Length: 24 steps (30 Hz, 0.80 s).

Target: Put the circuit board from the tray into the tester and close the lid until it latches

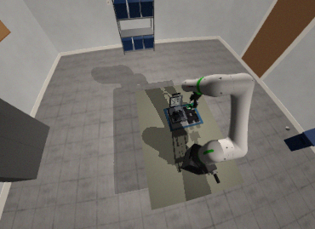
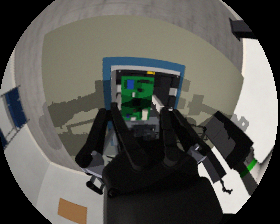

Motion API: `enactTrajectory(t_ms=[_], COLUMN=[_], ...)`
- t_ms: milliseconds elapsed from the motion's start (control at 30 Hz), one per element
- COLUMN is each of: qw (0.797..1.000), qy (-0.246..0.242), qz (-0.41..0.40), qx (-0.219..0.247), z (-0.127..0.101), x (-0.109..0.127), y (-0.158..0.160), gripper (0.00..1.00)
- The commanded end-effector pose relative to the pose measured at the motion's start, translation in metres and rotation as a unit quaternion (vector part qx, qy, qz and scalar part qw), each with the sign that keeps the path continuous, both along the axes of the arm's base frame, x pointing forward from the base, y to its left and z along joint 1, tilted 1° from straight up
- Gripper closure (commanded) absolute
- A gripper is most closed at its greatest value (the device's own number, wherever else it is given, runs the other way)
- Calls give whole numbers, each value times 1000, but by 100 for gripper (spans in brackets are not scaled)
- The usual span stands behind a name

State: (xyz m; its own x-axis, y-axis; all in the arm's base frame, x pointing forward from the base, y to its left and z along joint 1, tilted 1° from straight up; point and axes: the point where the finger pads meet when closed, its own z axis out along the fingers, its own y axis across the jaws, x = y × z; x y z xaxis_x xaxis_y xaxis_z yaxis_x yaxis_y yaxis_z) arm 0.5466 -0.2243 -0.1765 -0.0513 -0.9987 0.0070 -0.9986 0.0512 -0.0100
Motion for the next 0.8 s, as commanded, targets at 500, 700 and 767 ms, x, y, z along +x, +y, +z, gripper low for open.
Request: enactTrajectory(t_ms=[500,700,767], qw=[1000,1000,1000], qy=[0,0,0], qz=[0,0,0], qx=[0,0,0], z=[1,2,2], x=[-3,-6,-7], y=[16,30,36], gripper=[54,54,54])
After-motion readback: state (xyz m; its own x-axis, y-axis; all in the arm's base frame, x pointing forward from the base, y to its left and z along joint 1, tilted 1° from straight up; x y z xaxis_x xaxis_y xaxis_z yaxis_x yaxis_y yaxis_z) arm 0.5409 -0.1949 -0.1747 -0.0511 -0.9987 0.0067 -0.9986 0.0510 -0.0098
